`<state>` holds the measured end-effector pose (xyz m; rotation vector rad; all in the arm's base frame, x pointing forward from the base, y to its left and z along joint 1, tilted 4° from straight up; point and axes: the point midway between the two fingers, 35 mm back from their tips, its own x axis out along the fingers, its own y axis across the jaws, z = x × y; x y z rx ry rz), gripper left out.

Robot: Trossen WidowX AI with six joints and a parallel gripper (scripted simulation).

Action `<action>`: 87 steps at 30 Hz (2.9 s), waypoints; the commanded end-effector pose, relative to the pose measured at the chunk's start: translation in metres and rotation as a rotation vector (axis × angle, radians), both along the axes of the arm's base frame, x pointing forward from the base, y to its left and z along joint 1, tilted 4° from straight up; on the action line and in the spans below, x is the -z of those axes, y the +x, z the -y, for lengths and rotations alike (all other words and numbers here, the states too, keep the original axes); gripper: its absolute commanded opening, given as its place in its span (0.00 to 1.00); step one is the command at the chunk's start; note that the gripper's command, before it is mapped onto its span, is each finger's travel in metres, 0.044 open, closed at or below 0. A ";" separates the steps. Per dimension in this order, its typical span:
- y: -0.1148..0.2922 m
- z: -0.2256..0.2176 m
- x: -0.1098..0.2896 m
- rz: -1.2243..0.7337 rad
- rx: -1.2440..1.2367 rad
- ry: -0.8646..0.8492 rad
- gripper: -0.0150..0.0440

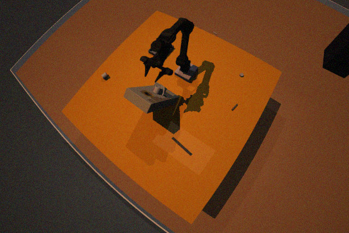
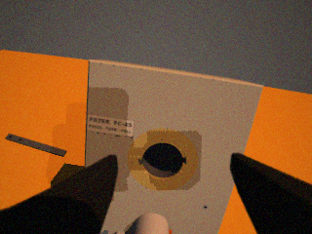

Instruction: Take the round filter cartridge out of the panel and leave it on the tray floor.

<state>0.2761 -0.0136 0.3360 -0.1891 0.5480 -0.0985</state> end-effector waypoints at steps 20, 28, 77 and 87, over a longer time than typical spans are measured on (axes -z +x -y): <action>-0.030 0.006 0.125 -0.428 0.151 0.178 0.77; -0.022 0.008 0.136 -0.428 0.151 0.178 0.77; 0.004 0.012 0.134 -0.419 0.156 0.180 0.25; -0.013 0.006 0.096 -0.421 0.156 0.180 0.25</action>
